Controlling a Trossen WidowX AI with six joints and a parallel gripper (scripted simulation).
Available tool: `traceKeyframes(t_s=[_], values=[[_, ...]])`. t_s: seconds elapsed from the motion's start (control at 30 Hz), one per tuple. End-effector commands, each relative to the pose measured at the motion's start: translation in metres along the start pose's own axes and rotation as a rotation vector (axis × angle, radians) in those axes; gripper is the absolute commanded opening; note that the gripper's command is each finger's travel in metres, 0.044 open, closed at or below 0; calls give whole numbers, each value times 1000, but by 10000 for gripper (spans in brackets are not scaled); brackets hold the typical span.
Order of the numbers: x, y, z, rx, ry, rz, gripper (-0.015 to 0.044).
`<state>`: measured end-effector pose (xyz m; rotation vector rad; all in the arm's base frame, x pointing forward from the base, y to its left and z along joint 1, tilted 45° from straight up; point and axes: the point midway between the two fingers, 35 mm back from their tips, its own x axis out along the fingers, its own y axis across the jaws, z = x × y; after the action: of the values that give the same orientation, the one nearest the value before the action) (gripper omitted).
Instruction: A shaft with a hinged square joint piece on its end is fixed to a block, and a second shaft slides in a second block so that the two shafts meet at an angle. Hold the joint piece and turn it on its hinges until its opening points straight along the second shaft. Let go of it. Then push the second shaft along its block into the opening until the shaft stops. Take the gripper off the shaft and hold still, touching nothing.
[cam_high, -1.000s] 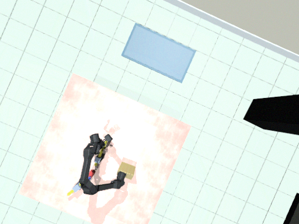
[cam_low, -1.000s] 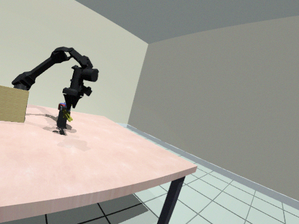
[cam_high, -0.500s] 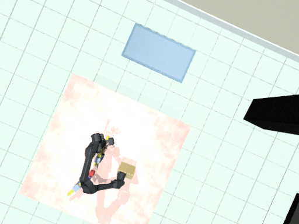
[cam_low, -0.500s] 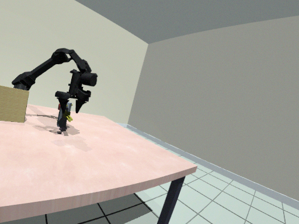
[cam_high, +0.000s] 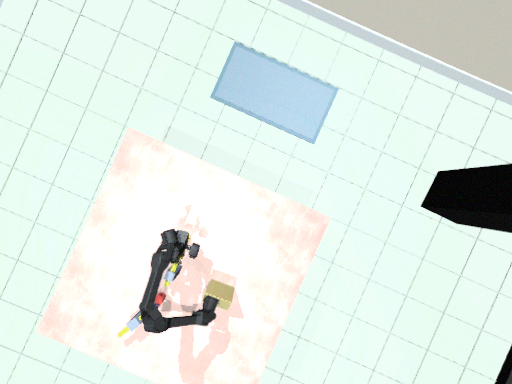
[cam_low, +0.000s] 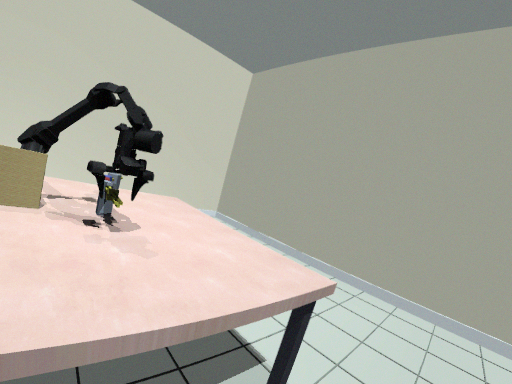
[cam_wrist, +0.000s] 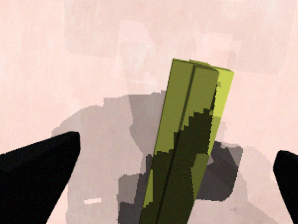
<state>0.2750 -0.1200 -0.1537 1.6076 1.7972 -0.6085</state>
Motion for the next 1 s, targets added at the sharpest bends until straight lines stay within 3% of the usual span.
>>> traceKeyframes(t_s=[0.0,0.9,0.97], values=[[7,-2,-1,97,8,-1,440],[38,-1,-2,96,9,0,440],[38,-1,-2,96,9,0,387]])
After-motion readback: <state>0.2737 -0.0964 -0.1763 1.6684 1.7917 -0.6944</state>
